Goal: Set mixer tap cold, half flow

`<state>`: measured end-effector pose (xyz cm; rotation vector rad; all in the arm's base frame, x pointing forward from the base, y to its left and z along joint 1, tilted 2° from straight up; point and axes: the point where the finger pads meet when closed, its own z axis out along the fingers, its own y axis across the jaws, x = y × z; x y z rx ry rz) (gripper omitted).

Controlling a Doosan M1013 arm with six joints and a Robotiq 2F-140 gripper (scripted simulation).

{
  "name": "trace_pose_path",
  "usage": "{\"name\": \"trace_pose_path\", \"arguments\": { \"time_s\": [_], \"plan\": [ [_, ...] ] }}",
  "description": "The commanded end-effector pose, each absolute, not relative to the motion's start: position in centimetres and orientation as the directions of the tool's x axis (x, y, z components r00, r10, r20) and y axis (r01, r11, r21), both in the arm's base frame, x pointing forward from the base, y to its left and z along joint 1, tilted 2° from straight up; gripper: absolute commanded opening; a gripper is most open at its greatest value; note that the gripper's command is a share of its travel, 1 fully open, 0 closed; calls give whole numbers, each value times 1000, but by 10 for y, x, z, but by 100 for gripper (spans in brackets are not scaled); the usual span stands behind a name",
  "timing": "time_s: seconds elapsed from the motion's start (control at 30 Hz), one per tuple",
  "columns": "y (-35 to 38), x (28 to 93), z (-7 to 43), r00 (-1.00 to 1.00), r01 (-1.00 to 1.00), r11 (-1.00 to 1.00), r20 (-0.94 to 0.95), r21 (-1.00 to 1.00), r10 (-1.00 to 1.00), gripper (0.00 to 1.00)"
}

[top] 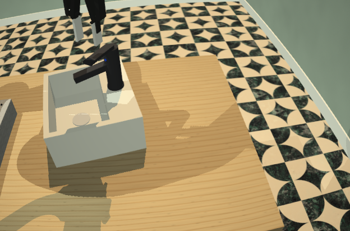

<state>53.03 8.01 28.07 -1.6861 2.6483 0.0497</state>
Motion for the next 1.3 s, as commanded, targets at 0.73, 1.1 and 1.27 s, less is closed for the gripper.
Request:
{"name": "trace_pose_path", "arguments": {
  "time_s": [0.73, 1.1, 1.27],
  "plan": [
    [81, 530, 247, -423, -906, 423, -19, 26, -906, 39],
    [81, 530, 242, -423, -906, 423, -19, 26, -906, 39],
    [81, 530, 242, -423, -906, 423, -19, 26, -906, 39]
  ]
}}
